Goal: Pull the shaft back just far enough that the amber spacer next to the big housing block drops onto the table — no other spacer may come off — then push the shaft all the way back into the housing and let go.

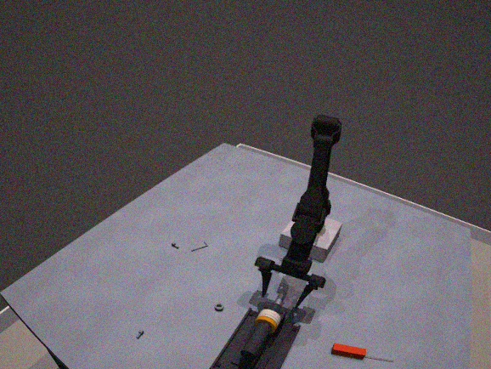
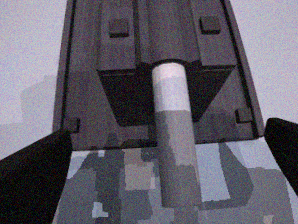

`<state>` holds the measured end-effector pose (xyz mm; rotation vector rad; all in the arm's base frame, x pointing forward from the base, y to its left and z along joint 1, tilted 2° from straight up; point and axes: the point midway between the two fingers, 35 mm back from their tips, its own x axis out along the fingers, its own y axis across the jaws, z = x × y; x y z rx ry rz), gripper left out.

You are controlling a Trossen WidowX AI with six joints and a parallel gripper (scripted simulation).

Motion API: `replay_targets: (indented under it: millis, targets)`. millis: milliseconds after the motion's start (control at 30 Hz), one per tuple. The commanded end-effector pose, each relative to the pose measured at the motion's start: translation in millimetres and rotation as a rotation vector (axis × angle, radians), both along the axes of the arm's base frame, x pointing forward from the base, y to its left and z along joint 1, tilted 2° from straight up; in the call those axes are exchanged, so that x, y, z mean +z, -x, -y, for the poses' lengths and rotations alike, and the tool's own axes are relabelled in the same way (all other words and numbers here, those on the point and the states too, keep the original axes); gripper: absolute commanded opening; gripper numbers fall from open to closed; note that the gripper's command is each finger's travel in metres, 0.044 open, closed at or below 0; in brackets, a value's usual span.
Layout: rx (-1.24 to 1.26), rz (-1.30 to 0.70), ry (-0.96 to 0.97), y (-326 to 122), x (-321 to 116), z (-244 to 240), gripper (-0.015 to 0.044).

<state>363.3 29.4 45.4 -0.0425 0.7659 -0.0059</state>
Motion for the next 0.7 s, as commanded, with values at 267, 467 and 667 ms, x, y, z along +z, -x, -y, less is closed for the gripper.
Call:
replay_targets:
  millis: [267, 467, 667]
  targets:
    - [0.004, 0.004, 0.0, -1.0, 0.9, -0.4, 0.044]
    - [0.004, 0.004, 0.0, -1.2, 0.7, -0.4, 0.044]
    - [0.004, 0.005, 0.0, -5.7, -3.3, -0.3, 0.044]
